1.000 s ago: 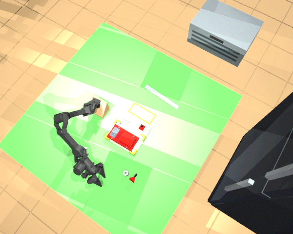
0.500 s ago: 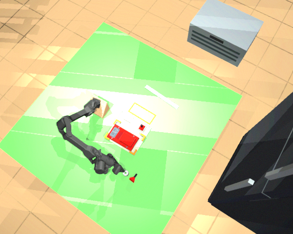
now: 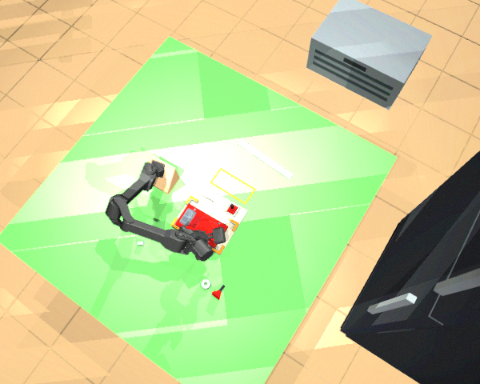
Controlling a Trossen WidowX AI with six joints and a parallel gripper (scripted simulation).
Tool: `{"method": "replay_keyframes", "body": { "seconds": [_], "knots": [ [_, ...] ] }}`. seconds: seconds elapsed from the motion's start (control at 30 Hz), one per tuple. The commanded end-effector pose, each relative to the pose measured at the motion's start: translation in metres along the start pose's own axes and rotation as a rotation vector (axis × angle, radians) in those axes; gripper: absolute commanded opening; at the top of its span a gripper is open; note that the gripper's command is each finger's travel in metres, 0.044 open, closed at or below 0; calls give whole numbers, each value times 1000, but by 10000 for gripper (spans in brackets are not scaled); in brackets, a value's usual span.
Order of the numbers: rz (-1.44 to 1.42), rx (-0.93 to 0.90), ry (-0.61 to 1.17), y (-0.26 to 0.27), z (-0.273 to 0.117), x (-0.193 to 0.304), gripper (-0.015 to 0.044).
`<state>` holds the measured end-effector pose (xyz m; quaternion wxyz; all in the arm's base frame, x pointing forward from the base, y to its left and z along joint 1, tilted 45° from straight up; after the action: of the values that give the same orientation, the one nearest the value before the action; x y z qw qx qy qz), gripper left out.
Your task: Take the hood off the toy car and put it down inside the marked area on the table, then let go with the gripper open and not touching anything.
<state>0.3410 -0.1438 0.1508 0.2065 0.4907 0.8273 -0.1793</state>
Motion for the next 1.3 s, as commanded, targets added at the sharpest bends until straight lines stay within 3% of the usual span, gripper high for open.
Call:
{"method": "replay_keyframes", "body": {
  "seconds": [0.0,0.3,1.27],
  "knots": [
    [-246,106,23,11,-9,25,440],
    [-847,361,37,24,-40,72,440],
    [-859,365,37,22,-30,72,440]
  ]
}}
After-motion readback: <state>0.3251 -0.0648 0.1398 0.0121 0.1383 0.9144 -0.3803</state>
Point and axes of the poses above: the point midway between the two fingers, 35 mm back from their tips, its own z axis out along the fingers, its own y axis across the jaws, x = y × z, the point moved 3 cm from there along -z, back along the fingers, and after that the axes turned 8 degrees about z, right-handed, at the moved point
